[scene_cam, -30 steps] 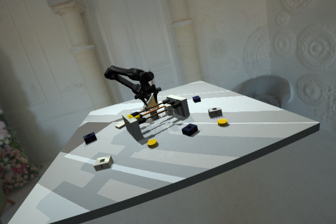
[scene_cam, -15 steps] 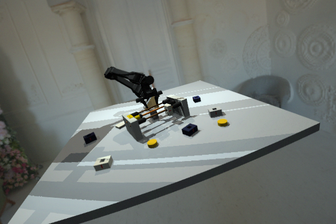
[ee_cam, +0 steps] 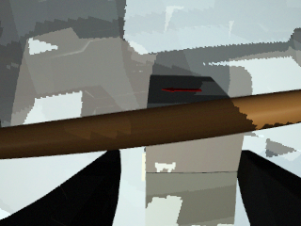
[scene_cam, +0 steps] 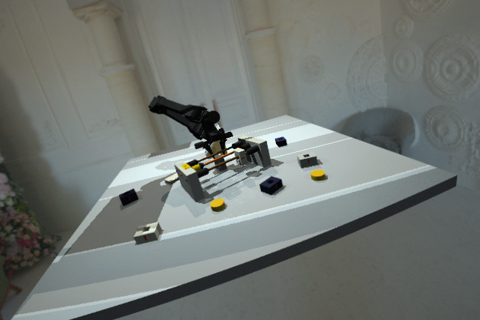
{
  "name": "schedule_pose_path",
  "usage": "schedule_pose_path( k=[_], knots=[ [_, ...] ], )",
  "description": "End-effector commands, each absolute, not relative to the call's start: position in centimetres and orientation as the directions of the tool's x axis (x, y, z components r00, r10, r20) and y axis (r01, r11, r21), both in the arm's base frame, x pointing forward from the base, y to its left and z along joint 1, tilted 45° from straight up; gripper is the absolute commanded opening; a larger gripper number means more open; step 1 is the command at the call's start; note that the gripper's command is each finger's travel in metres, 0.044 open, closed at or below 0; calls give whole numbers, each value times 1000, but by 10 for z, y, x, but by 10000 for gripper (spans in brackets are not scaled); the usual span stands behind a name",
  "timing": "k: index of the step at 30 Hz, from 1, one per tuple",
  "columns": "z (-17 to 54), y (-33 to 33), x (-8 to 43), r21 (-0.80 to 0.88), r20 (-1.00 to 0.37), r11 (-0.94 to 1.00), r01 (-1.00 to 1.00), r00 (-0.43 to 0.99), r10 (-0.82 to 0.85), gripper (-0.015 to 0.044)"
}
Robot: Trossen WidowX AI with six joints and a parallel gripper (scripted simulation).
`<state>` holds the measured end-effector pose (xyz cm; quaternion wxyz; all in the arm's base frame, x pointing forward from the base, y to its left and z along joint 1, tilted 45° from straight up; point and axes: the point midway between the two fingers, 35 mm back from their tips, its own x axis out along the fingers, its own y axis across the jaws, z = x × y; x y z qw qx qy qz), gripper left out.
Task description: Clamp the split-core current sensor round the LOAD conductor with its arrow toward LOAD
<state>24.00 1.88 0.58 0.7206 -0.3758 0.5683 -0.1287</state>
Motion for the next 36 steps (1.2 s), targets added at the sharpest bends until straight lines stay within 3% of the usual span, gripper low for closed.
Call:
schedule_pose_path(
  k=[1, 10, 16, 36],
  knots=[
    [6, 19, 240, -687, -723, 686, -239, 320, -612, 206],
    [6, 19, 240, -687, -723, 686, -239, 320, -612, 146],
    [9, 18, 235, -693, -718, 678, -244, 319, -619, 0],
    [21, -1, 182, -693, -718, 677, -246, 317, -620, 0]
  ],
)
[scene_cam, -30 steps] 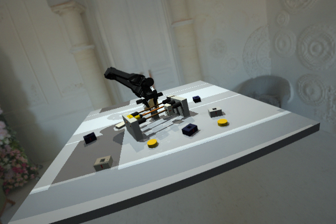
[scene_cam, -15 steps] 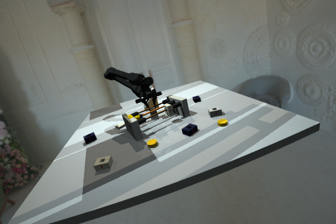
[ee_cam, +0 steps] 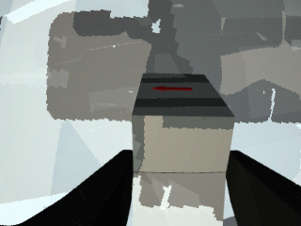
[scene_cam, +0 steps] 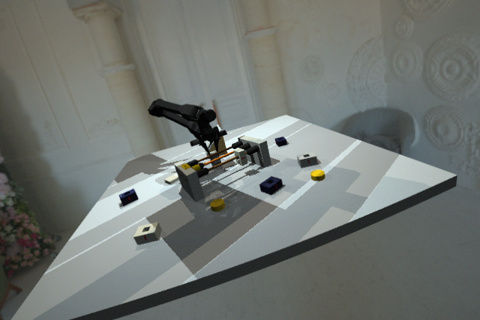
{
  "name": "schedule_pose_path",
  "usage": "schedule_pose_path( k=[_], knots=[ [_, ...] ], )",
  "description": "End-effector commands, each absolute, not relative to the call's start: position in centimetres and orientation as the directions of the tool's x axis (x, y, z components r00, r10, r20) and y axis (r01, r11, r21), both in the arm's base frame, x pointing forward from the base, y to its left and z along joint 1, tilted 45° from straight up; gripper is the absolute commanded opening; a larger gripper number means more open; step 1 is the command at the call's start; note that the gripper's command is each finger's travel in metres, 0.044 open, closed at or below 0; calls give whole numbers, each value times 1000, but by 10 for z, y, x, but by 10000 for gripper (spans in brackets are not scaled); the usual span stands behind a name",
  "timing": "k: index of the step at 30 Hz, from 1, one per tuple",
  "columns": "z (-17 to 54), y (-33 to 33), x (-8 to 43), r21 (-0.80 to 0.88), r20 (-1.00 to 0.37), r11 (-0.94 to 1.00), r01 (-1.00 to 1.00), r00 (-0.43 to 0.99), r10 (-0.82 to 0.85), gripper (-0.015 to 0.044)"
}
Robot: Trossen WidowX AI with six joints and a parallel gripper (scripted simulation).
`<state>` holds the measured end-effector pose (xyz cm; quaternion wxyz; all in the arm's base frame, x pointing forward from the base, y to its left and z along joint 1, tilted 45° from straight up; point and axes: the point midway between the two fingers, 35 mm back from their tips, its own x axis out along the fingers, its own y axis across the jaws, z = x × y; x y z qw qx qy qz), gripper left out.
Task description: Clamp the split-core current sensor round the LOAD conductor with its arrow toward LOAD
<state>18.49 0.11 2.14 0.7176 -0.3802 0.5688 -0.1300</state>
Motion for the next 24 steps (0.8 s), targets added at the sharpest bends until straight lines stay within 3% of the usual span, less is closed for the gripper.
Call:
schedule_pose_path(
  k=[1, 4, 16, 24],
  knots=[
    [20, -1, 182, -693, -718, 677, -246, 317, -620, 0],
    [18, -3, 182, -693, -718, 677, -246, 317, -620, 0],
    [21, -1, 184, -693, -718, 679, -242, 318, -619, 315],
    [47, 25, 170, -688, -723, 681, -249, 315, -615, 324]
  ],
)
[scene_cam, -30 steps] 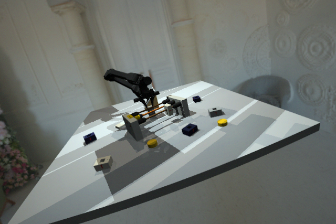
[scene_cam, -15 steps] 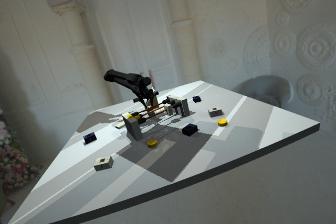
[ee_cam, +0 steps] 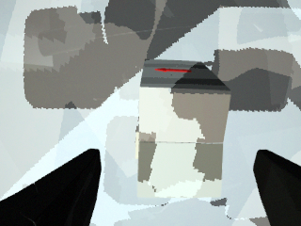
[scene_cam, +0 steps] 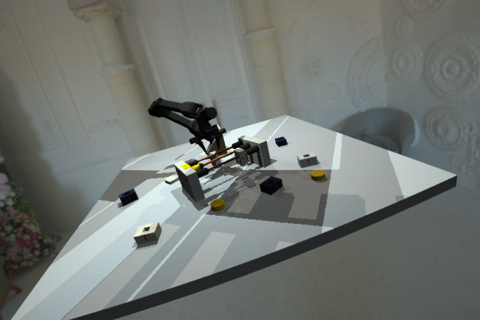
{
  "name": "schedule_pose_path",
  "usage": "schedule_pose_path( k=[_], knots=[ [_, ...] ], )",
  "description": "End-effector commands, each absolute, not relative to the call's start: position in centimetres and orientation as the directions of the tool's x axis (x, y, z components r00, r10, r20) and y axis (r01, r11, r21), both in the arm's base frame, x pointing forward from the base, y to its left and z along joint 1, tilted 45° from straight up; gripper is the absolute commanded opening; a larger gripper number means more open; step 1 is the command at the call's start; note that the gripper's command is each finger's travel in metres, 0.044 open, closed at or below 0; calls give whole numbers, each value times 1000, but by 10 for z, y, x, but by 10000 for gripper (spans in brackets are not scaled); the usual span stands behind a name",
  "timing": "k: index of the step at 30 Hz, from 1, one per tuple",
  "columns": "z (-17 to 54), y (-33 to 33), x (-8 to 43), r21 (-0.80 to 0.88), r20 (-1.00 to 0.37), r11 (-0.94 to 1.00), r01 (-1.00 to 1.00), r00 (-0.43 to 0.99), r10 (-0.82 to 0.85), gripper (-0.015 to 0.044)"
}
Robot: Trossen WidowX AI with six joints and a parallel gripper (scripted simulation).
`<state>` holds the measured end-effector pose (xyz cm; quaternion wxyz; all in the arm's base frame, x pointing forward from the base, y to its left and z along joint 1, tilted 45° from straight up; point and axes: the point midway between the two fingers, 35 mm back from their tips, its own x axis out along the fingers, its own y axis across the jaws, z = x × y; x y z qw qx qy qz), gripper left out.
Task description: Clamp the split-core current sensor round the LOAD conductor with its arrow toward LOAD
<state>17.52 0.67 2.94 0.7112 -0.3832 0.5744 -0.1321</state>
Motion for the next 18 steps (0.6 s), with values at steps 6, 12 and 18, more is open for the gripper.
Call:
schedule_pose_path(
  k=[6, 12, 18],
  knots=[
    [60, 33, 163, -693, -719, 672, -262, 313, -620, 320],
    [61, 36, 170, -594, -720, 406, -695, 234, -653, 320],
    [61, 38, 178, -230, -717, 40, -972, 141, -683, 320]
  ],
)
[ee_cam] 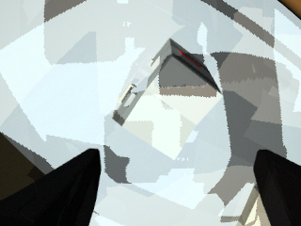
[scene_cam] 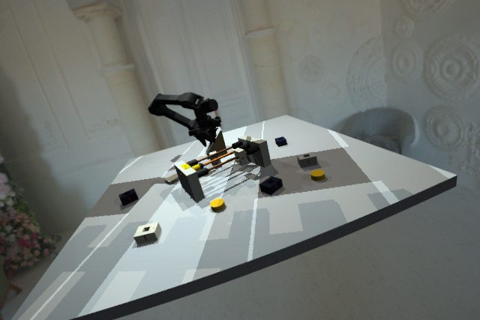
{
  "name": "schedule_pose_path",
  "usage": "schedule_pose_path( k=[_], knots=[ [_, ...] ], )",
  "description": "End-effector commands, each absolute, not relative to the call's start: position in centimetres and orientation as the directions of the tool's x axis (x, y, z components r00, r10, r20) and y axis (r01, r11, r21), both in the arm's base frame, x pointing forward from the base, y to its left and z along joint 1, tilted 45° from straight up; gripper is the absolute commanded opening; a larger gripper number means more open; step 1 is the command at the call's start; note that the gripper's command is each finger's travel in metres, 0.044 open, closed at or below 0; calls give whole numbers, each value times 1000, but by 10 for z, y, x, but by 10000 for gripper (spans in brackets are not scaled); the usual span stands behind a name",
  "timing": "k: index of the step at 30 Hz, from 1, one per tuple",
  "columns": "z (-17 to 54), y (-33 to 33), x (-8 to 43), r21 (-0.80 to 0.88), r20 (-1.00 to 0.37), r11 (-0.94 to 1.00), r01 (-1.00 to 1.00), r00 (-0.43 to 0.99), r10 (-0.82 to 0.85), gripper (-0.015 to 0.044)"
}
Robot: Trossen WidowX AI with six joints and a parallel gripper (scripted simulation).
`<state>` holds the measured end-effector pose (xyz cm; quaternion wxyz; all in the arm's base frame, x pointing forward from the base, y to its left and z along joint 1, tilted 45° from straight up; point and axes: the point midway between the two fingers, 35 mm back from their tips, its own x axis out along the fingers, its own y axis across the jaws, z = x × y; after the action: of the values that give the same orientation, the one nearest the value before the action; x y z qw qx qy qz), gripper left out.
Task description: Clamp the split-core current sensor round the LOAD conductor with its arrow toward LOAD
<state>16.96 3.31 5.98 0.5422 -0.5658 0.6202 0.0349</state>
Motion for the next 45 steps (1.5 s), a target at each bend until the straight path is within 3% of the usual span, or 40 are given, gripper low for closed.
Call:
schedule_pose_path(
  k=[1, 4, 6, 45],
  knots=[
    [61, 39, 179, -153, -716, -21, -988, 125, -687, 320],
    [60, 39, 184, 72, -712, -187, -980, 80, -698, 320],
    [60, 39, 185, 124, -711, -223, -967, 70, -700, 320],
    [24, 3, 189, 124, -711, -224, -967, 71, -700, 320]
  ],
)
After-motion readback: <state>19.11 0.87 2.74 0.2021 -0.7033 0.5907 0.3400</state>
